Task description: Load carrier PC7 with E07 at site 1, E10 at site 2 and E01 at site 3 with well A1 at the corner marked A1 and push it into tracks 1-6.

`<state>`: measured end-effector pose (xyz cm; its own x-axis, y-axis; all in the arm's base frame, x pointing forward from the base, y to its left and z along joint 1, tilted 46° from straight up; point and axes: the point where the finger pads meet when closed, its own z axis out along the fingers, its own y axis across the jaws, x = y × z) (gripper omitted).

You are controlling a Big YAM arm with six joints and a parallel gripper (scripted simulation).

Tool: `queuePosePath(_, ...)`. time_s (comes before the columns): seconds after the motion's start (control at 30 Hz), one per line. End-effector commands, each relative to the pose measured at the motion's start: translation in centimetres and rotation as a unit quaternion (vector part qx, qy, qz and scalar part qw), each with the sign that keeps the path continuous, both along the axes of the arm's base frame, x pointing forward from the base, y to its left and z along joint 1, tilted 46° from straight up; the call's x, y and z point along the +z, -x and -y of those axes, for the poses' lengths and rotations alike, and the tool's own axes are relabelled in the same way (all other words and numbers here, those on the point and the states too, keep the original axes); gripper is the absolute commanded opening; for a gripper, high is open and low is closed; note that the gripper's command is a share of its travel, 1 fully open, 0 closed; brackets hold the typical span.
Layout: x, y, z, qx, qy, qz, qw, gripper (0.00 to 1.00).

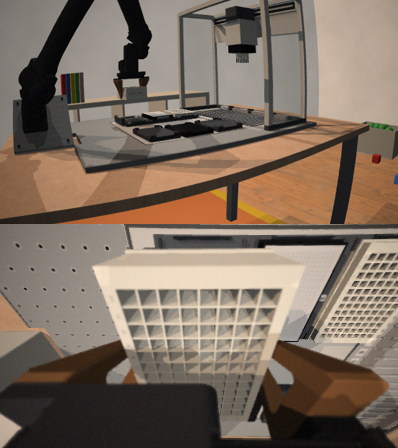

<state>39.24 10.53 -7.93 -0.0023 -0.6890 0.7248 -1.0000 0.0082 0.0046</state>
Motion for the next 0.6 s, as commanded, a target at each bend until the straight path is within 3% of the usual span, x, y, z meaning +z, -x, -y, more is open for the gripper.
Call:
queuePosePath(0.0,0.7,-3.0,-0.9,-0.001,-0.017,0.029,0.999,0.0)
queuePosePath(0.07,-0.2,-2.3,-0.1,-0.001,-0.012,0.02,1.0,0.0)
queuePosePath(0.17,0.3,-1.6,0.4,0.0,-0.012,0.02,1.0,0.0)
queuePosePath(0.27,-1.1,-0.8,1.0,0.005,-0.005,0.008,1.0,0.0)
queuePosePath(0.47,-1.7,-1.1,2.5,-0.001,-0.008,0.014,1.0,0.0)
queuePosePath(0.57,-3.1,-0.6,3.1,0.001,-0.003,0.004,1.0,0.0)
